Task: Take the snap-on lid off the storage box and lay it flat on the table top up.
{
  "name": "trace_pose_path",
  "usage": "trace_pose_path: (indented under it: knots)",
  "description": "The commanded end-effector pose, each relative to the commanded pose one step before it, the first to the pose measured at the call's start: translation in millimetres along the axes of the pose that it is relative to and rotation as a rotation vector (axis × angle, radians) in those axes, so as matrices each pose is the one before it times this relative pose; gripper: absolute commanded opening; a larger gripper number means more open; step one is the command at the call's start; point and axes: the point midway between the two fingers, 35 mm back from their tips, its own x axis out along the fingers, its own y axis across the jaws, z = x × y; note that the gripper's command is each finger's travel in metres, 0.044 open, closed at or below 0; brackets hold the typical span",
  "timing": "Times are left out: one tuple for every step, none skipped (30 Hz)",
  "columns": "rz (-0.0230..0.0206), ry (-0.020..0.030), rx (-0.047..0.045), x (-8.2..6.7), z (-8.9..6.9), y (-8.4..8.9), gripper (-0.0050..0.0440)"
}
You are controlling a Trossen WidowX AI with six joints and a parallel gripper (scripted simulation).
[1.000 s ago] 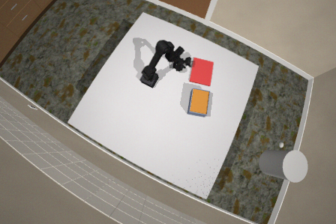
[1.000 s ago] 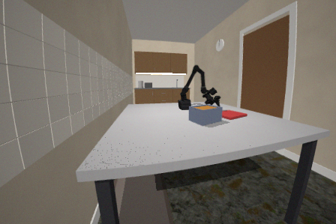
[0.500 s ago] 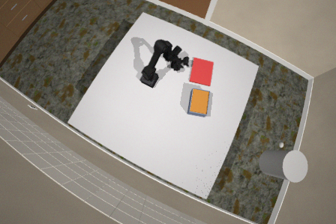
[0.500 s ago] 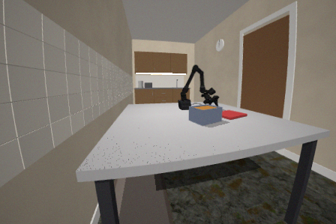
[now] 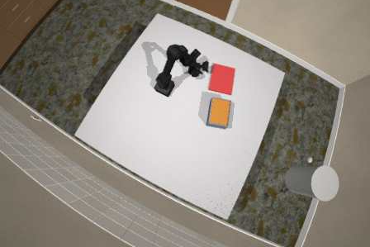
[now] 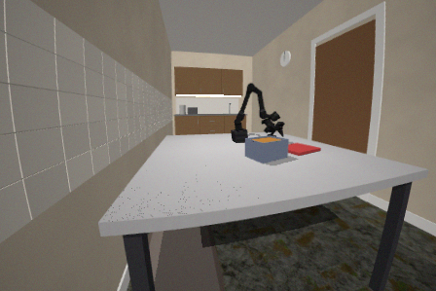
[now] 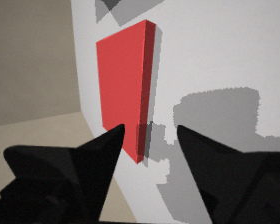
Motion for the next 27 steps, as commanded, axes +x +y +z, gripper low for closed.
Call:
trace_pose_path:
  knots:
    - [0.00702,0.00541,0.00577,-5.05,-1.47,7.83,0.0275]
    - [0.00000,0.00000,0.00000,-0.84,0.02,0.99,0.0275]
    - [0.00000,0.00000,0.00000,-0.84,0.02,0.99,0.0275]
    - [0.00000,0.00000,0.00000,-0.84,0.02,0.99,0.0275]
    - [0.00000,0.00000,0.00000,-0.84,0.02,0.99,0.0275]
    - [0.00000,0.00000,0.00000,-0.84,0.02,0.99,0.0275]
    - [0.00000,0.00000,0.00000,0.00,0.00,0.00,0.0275]
    - [0.00000,0.00000,0.00000,0.00,0.00,0.00,0.0275]
    - [0.00000,0.00000,0.00000,-0.97,0.03,1.14,0.0275]
    - [0.00000,0.00000,0.00000,-1.84,0.04,2.16,0.0275]
    - [0.00000,0.00000,0.00000,-1.32,0.04,1.54,0.0275]
    - [0.00000,0.00000,0.00000,-0.95,0.03,1.10,0.0275]
    - [0.00000,0.00000,0.00000,-0.68,0.02,0.79,0.0275]
    - [0.00000,0.00000,0.00000,0.00,0.00,0.00,0.0275]
    - [-0.00491,-0.00245,-0.00428,3.22,1.83,-6.75,0.0299]
    - [0.00906,0.00546,0.01410,-1.92,0.19,0.81,0.0323]
    - [0.00371,0.00228,0.00582,-1.95,0.08,0.99,0.0347]
    - [0.00120,0.00075,0.00190,-1.75,0.03,0.95,0.0371]
    - [0.00044,0.00027,0.00069,-1.78,0.01,0.99,0.0395]
    - [0.00015,0.00010,0.00024,-1.78,0.00,1.00,0.0419]
    - [0.00005,0.00003,0.00008,-1.76,0.00,0.99,0.0440]
    - [0.00002,0.00001,0.00003,-1.75,0.00,0.99,0.0440]
    - [0.00001,0.00000,0.00001,-1.74,0.00,0.98,0.0440]
    - [0.00000,0.00000,0.00000,0.00,0.00,0.00,0.0440]
    - [0.00000,0.00000,0.00000,0.00,0.00,0.00,0.0440]
    - [-0.00001,0.00000,0.00000,-2.10,-0.03,1.20,0.0440]
    - [0.00000,0.00000,0.00000,-2.40,-0.01,1.36,0.0440]
